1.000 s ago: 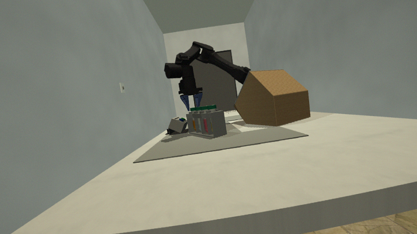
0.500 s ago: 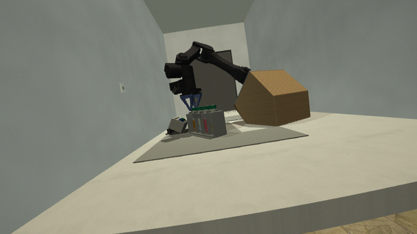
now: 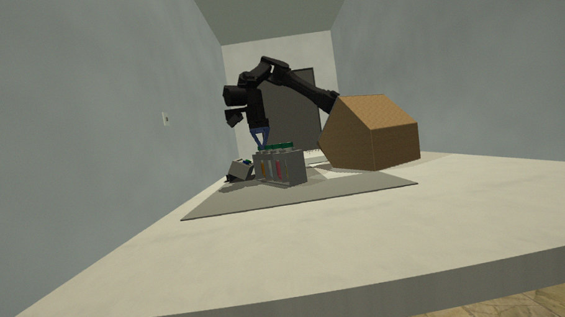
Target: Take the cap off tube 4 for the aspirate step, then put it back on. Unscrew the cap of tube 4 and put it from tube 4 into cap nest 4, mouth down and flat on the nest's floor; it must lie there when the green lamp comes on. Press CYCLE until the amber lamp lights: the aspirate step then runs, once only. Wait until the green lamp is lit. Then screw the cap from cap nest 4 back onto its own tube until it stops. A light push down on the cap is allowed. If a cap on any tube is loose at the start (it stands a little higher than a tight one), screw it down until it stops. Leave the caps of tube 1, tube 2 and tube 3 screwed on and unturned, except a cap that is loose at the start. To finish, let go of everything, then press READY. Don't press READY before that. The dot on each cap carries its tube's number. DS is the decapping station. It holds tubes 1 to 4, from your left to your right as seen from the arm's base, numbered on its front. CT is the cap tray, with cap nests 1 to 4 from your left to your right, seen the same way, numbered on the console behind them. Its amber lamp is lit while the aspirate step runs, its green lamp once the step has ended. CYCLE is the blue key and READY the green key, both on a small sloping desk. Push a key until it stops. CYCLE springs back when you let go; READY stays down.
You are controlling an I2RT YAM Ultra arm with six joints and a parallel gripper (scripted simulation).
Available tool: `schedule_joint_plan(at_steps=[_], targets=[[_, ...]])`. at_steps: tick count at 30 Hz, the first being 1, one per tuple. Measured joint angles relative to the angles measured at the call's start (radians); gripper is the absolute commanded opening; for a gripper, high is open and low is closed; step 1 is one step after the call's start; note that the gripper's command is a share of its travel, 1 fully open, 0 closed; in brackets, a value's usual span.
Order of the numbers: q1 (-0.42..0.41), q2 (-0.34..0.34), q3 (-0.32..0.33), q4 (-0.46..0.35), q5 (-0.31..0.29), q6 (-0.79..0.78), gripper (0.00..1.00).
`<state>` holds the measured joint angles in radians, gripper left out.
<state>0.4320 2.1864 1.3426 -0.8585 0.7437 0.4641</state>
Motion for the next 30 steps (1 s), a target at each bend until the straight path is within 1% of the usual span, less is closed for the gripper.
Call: schedule_joint_plan(at_steps=[14,18,25,27,30], targets=[[0.0,0.0,0.0,0.0,0.0,-0.656,0.49],[0.0,0.0,0.0,0.0,0.0,-0.797,0.49],[0.0,0.0,0.0,0.0,0.0,-1.125,0.49],[0.0,0.0,0.0,0.0,0.0,-1.196,0.49],[0.0,0.0,0.0,0.0,0.0,-1.257,0.49]])
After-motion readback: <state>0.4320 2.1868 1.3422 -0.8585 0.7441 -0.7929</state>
